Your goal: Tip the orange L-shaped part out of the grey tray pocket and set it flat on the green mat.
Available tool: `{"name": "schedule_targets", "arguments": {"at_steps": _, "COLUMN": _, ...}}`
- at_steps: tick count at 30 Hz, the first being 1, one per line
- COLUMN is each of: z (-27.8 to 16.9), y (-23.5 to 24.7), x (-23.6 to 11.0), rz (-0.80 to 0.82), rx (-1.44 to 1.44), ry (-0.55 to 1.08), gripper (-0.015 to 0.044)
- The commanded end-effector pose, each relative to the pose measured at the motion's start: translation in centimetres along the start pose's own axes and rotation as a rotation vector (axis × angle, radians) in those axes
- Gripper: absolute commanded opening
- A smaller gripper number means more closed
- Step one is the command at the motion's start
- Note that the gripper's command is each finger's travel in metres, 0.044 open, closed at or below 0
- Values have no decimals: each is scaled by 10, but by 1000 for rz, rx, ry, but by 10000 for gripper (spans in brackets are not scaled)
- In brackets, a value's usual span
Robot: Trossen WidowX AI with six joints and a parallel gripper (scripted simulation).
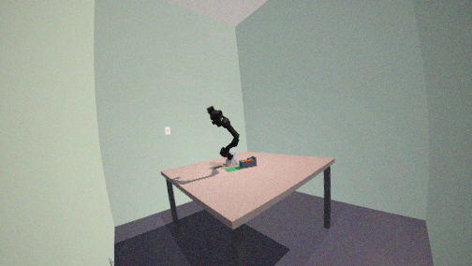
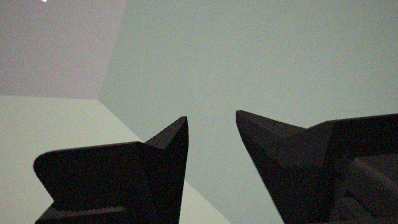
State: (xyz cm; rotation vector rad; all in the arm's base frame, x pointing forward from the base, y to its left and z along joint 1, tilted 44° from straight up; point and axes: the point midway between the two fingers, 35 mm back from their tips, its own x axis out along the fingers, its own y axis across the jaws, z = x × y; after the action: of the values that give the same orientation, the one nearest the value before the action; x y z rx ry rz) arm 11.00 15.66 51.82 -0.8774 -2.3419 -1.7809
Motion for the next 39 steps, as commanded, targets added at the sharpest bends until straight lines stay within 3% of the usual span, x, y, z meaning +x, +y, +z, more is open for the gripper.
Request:
{"name": "schedule_targets", "arguments": {"at_steps": 1, "z": -31, "y": -20, "x": 46, "rz": -106, "rx": -38, "ry": 162, "gripper": 180}}
{"name": "schedule_targets", "arguments": {"at_steps": 10, "z": -128, "y": -76, "x": 110, "rz": -306, "rx": -100, "ry": 600, "gripper": 180}}
{"name": "schedule_targets", "arguments": {"at_steps": 15, "z": -194, "y": -112, "x": 113, "rz": -408, "rx": -168, "ry": 838, "gripper": 180}}
{"name": "schedule_targets", "arguments": {"at_steps": 19, "z": -245, "y": -135, "x": 96, "rz": -480, "rx": -192, "ry": 1049, "gripper": 180}}
{"name": "schedule_targets", "arguments": {"at_steps": 24, "z": -302, "y": -160, "x": 49, "rz": -524, "rx": -288, "ry": 1334, "gripper": 180}}
{"name": "schedule_targets", "arguments": {"at_steps": 29, "z": -327, "y": -170, "x": 11, "rz": -508, "rx": -375, "ry": 1506, "gripper": 180}}
{"name": "schedule_targets", "arguments": {"at_steps": 33, "z": -352, "y": -179, "x": -53, "rz": -502, "rx": -443, "ry": 1738, "gripper": 180}}
{"name": "schedule_targets", "arguments": {"at_steps": 39, "z": -351, "y": -185, "x": -164, "rz": -405, "rx": -620, "ry": 2088, "gripper": 180}}
